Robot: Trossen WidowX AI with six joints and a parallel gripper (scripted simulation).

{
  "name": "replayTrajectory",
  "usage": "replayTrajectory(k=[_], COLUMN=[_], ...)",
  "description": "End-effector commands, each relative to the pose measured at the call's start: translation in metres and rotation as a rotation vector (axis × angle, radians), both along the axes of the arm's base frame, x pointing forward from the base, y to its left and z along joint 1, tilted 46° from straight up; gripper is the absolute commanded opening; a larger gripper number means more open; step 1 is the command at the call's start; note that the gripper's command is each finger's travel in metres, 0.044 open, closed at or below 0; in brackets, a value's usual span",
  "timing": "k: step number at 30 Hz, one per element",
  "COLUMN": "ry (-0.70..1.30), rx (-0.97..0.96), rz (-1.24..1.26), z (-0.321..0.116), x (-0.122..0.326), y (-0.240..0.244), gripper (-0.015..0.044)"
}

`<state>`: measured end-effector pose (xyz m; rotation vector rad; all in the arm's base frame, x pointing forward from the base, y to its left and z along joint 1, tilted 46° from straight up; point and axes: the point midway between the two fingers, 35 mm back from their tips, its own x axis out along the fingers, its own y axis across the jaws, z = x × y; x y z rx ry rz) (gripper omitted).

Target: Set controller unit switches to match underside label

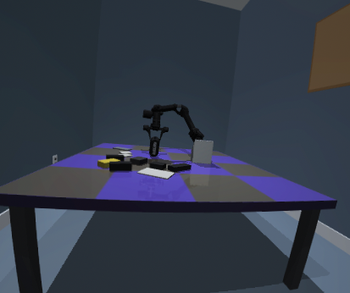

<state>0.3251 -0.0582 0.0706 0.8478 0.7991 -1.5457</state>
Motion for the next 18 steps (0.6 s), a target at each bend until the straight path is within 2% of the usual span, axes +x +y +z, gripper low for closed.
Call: replayTrajectory(k=[1, 18], ry=[-0.002, 0.002], rx=[-0.004, -0.036], rz=[-0.002, 0.000], z=[0.005, 0.015], x=[0.000, 0.000], y=[-0.006, -0.014], gripper=[0.0335, 0.0335])
